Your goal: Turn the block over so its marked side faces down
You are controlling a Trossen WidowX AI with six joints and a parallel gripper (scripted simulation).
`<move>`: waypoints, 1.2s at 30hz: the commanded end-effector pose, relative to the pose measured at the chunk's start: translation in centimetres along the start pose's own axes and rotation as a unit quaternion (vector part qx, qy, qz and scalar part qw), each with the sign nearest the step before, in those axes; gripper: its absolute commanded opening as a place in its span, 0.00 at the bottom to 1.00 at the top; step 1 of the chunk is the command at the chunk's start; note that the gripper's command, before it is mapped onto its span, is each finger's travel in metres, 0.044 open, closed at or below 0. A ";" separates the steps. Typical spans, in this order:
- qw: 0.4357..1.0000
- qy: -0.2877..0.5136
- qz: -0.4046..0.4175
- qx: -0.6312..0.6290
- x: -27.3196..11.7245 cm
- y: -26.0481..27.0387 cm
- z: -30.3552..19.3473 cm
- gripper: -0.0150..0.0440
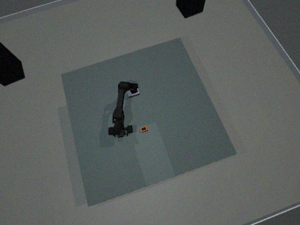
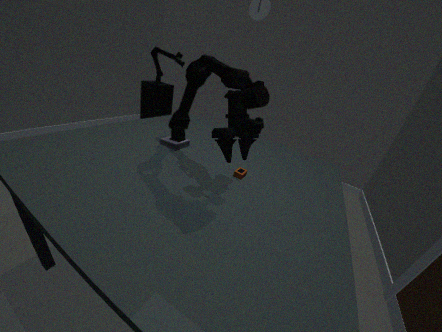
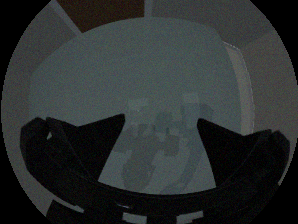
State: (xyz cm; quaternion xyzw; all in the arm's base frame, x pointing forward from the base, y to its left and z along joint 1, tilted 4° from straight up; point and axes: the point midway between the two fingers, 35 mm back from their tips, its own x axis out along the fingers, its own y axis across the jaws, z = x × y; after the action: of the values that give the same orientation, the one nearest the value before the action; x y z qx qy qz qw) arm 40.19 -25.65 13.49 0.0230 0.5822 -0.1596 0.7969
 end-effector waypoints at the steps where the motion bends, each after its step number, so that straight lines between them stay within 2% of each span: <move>1: 0.997 0.059 0.044 -0.024 1.3 6.4 -1.6 1.00; 9: 0.977 0.173 0.092 -0.081 1.2 18.1 -6.4 1.00; 16: 0.977 0.175 0.092 -0.082 1.1 18.5 -6.7 1.00; 21: 0.977 0.175 0.092 -0.082 4.1 19.0 -7.9 1.00; 36: 0.977 0.175 0.092 -0.082 5.8 19.4 -8.7 1.00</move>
State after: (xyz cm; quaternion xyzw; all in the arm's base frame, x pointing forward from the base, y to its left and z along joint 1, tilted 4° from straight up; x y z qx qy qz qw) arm 39.51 -6.77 2.88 0.0362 0.7163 -0.0291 0.6962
